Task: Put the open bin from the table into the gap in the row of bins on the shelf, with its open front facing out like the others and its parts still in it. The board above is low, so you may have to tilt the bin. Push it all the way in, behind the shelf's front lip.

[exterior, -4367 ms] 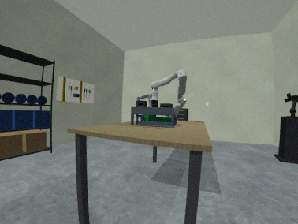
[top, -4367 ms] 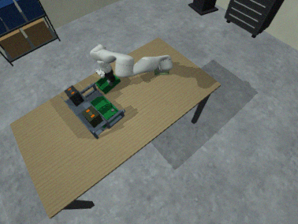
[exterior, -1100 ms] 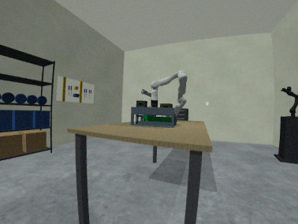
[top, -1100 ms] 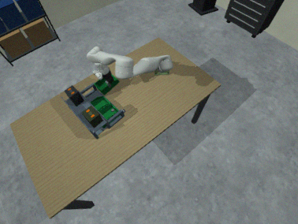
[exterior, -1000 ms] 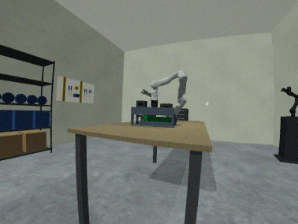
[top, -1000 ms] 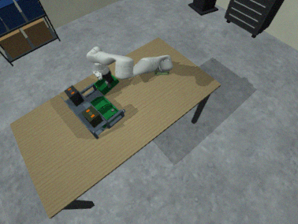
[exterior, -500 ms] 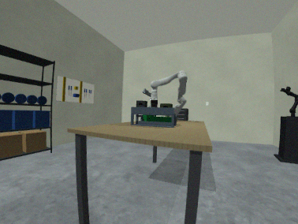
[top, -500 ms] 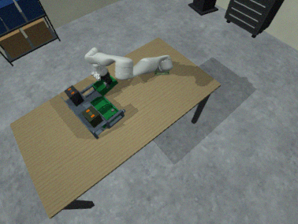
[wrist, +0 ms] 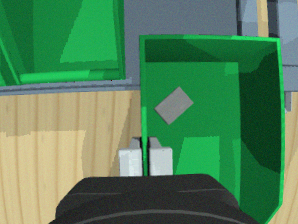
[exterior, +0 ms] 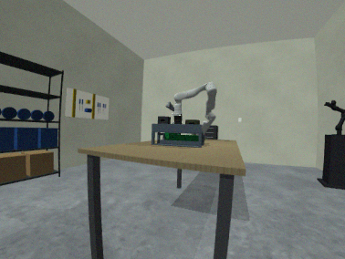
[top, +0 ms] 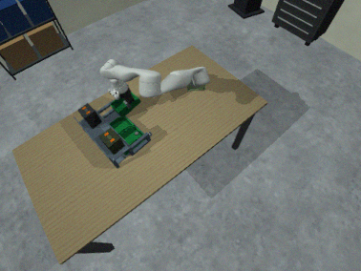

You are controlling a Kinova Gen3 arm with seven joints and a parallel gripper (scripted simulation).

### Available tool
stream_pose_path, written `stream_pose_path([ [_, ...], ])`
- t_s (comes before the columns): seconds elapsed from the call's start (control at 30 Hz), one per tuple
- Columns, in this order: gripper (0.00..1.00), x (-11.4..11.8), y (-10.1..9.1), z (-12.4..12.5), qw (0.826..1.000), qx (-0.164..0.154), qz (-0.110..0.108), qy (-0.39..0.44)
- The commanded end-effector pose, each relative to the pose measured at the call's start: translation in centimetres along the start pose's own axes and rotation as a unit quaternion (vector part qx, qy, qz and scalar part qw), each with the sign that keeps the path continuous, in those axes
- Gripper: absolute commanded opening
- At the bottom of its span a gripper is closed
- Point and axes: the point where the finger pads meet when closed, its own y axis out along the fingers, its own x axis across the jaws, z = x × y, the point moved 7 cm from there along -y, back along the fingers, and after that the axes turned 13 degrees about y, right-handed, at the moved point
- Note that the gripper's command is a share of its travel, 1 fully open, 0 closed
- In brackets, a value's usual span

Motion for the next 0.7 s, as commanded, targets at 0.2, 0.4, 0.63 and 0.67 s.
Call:
stream_pose_path([
  [0.2, 0.00, -0.4, -0.1, 1.0, 1.000, -0.002, 0.001, 0.001],
  [0.4, 0.00, -0.5, -0.2, 1.7, 1.000, -0.002, 0.001, 0.001],
  [0.63, 0.00, -0.6, -0.2, 2.2, 1.000, -0.002, 0.001, 0.001],
  [0.67, 0.00, -0.7, -0.2, 2.3, 1.000, -0.002, 0.001, 0.001],
])
